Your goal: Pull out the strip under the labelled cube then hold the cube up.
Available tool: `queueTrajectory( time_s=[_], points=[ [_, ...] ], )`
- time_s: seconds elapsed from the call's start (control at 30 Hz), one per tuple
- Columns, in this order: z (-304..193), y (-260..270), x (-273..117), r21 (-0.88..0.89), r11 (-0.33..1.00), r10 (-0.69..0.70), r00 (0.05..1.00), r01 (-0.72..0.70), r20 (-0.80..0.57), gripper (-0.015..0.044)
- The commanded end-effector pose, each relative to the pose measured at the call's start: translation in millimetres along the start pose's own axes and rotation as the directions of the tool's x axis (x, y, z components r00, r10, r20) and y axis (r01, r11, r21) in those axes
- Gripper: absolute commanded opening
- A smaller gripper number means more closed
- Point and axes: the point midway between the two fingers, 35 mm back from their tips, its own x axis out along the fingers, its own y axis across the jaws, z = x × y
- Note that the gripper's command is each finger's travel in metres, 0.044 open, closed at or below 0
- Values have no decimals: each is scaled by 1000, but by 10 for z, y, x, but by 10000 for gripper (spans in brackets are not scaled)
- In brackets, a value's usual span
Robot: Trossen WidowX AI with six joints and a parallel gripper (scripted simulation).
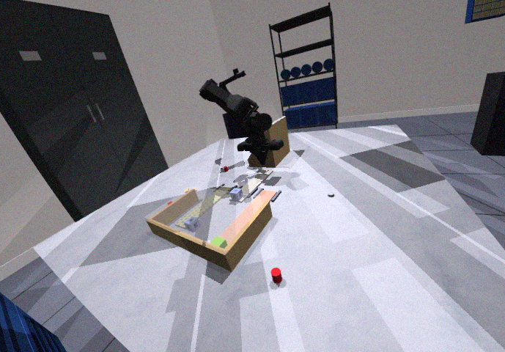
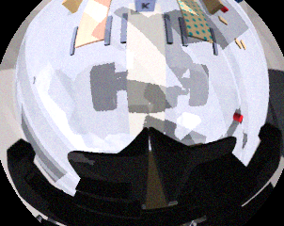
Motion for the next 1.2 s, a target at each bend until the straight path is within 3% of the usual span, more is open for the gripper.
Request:
queueTrajectory(
  time_s=[0.0,0.5,1.17],
  points=[
    [97,-1,-29,-15,1000,1,1000,-1,-9,53],
    [608,-21,-58,-35,999,0,1000,-1,-7,440],
    [1251,-42,-125,-32,999,0,1000,0,-5,440]
  ],
)
